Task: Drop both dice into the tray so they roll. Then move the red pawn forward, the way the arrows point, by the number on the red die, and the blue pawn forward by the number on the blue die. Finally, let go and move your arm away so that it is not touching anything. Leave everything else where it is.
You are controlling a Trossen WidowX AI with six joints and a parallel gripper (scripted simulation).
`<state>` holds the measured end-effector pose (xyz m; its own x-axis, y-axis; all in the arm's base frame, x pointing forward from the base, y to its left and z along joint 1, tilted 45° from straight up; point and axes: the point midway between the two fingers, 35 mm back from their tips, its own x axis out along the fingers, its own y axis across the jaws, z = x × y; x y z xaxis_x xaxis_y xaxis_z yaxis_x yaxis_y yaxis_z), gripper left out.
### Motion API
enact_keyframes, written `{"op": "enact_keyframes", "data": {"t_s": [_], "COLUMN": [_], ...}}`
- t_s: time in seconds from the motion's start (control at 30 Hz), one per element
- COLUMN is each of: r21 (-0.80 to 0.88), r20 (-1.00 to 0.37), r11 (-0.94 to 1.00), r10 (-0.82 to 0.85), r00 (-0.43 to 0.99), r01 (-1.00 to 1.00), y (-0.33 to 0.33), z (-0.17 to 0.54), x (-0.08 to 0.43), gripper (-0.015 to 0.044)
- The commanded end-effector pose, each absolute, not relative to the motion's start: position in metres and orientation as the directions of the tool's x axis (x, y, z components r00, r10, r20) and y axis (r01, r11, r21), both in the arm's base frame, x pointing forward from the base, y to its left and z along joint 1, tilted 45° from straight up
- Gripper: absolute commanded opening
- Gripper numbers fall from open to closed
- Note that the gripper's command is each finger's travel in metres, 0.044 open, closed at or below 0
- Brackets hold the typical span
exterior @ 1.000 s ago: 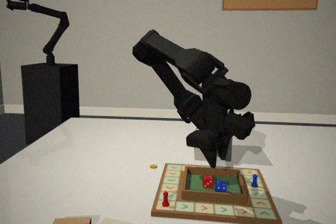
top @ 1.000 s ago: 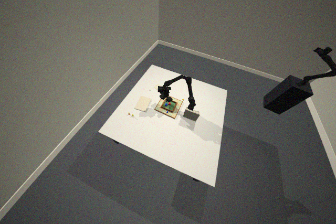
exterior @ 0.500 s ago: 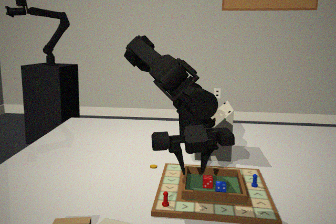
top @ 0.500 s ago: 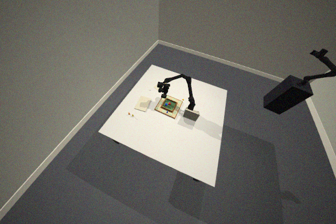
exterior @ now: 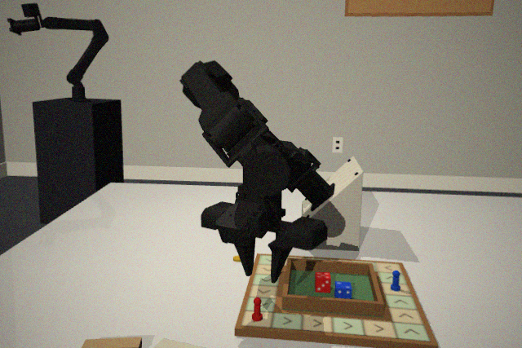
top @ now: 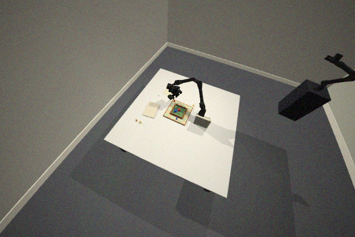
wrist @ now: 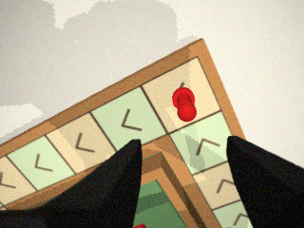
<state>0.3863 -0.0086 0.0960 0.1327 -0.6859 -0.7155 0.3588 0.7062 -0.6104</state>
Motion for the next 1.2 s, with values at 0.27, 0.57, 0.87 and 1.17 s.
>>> {"op": "enact_keyframes", "data": {"t_s": [0.27, 0.57, 0.87, 1.17], "r21": [-0.602, -0.602, -0.602, -0.603], "r20": [-0.709, -0.709, -0.709, -0.708], "r11": [0.693, 0.694, 0.693, 0.693], "r10": [-0.692, -0.692, -0.693, -0.693], "r00": [0.134, 0.134, 0.134, 0.135], "r01": [0.395, 0.395, 0.396, 0.396], "y": [-0.023, -0.029, -0.039, -0.050], "z": [0.089, 0.082, 0.072, 0.062], "x": [0.389, 0.390, 0.392, 0.394], "gripper": [0.0200, 0.0200, 0.0200, 0.0200]}}
